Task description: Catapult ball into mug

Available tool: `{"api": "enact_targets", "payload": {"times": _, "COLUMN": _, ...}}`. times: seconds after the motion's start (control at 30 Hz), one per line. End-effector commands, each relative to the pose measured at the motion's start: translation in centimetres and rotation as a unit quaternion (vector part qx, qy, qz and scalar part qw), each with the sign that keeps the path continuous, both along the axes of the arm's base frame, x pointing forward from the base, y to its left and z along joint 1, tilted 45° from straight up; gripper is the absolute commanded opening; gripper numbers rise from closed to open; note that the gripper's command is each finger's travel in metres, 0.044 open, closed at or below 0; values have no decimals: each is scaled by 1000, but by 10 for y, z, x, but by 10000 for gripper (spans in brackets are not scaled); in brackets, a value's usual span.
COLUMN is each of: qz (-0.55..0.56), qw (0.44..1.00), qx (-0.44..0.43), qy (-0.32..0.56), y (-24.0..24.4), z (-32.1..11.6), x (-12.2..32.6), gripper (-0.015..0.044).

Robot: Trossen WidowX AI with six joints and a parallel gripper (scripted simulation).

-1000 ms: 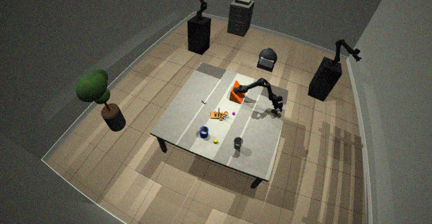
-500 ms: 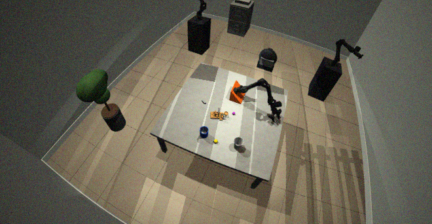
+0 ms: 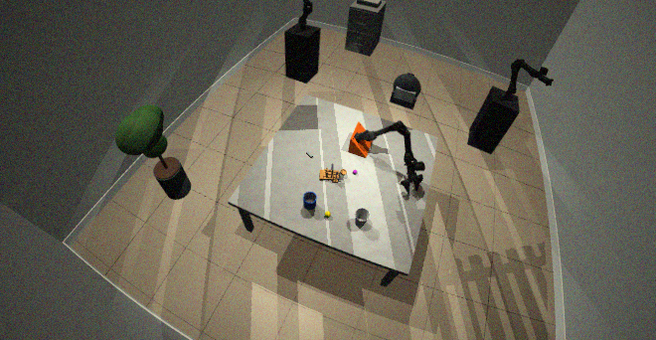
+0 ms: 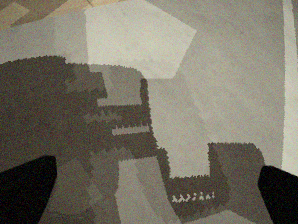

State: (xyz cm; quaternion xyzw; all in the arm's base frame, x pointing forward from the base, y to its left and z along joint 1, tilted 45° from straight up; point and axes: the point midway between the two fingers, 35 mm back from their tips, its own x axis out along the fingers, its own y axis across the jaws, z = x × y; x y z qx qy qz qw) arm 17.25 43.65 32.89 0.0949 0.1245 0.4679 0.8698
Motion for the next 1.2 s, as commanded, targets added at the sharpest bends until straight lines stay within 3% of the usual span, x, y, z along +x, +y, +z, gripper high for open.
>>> {"api": "enact_targets", "payload": {"times": 0.0, "qz": -20, "qw": 1000, "qx": -11, "qy": 11, "y": -5, "z": -7, "x": 26, "gripper": 440}}
{"api": "enact_targets", "payload": {"times": 0.57, "qz": -90, "qw": 990, "qx": -101, "qy": 36, "y": -53, "z": -49, "x": 126, "gripper": 440}}
{"api": "enact_targets", "payload": {"times": 1.17, "qz": -161, "qw": 954, "qx": -180, "qy": 179, "y": -128, "z": -142, "x": 221, "gripper": 440}}
